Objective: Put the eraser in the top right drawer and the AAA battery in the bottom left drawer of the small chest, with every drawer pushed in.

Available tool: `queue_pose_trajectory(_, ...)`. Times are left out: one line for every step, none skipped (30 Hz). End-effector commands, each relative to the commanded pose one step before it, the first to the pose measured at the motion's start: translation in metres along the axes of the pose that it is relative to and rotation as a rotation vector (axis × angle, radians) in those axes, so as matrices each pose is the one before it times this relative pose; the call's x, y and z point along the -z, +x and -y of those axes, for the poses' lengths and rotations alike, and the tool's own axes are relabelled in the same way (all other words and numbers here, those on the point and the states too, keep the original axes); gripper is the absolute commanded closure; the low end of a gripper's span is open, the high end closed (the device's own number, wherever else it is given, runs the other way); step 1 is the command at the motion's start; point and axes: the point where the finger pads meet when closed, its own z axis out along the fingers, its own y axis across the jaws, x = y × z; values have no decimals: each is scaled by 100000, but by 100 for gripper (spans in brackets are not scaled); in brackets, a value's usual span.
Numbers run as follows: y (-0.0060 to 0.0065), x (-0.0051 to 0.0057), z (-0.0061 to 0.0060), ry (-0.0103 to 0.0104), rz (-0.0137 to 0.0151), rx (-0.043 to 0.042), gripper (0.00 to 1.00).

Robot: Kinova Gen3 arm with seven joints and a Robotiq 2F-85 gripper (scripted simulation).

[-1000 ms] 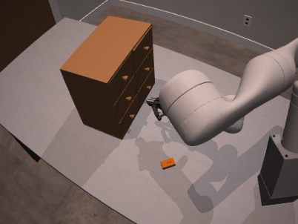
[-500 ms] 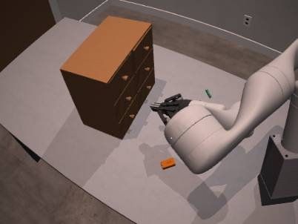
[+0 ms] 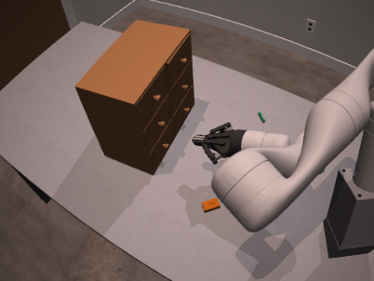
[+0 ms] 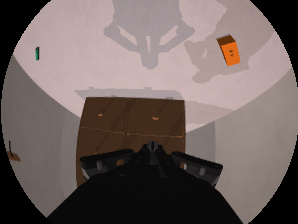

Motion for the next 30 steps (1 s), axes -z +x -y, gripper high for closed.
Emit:
queue_pose_trajectory(14, 392, -229, -1164, 494, 328, 100)
queue_pose_trajectory(4, 33, -34, -145, 92, -48, 100)
queue_pose_trajectory(4, 28, -28, -121, 75, -39, 100)
queue_pose_trajectory(3, 22, -23, -99, 61, -32, 100)
queue_pose_trajectory(2, 18, -18, -78, 49, -26, 100)
queue_pose_trajectory(2, 13, -14, -60, 39, -21, 100)
queue_pose_trajectory(1, 9, -11, -44, 29, -17, 100)
queue_pose_trajectory(1, 6, -8, -30, 21, -12, 100)
queue_pose_trajectory(1, 3, -5, -19, 14, -9, 100)
queue_pose_trajectory(0, 2, -3, -10, 8, -6, 100)
queue_pose_trajectory(0, 0, 0, 0, 0, 0, 100)
queue_pose_trajectory(0, 0, 0, 0, 0, 0, 100)
queue_pose_trajectory(0, 0, -2, -5, 6, -6, 100)
queue_pose_trajectory(0, 0, 0, -1, 0, 0, 100)
queue_pose_trajectory(0, 0, 0, 0, 0, 0, 67)
queue_pose_trajectory(0, 0, 0, 0, 0, 0, 67)
queue_pose_trajectory(0, 0, 0, 0, 0, 0, 67)
queue_pose_trajectory(0, 0, 0, 0, 0, 0, 67)
queue_pose_trajectory(0, 0, 0, 0, 0, 0, 67)
queue_pose_trajectory(0, 0, 0, 0, 0, 0, 67)
queue_pose_trajectory(0, 0, 0, 0, 0, 0, 67)
queue_pose_trajectory(0, 0, 0, 0, 0, 0, 67)
queue_pose_trajectory(0, 0, 0, 0, 0, 0, 67)
queue_pose_trajectory(0, 0, 0, 0, 0, 0, 67)
queue_pose_trajectory(0, 0, 0, 0, 0, 0, 67)
queue_pose_trajectory(0, 0, 0, 0, 0, 0, 67)
queue_pose_trajectory(0, 0, 0, 0, 0, 0, 67)
queue_pose_trajectory(0, 0, 0, 0, 0, 0, 67)
queue_pose_trajectory(0, 0, 0, 0, 0, 0, 67)
queue_pose_trajectory(0, 0, 0, 0, 0, 0, 67)
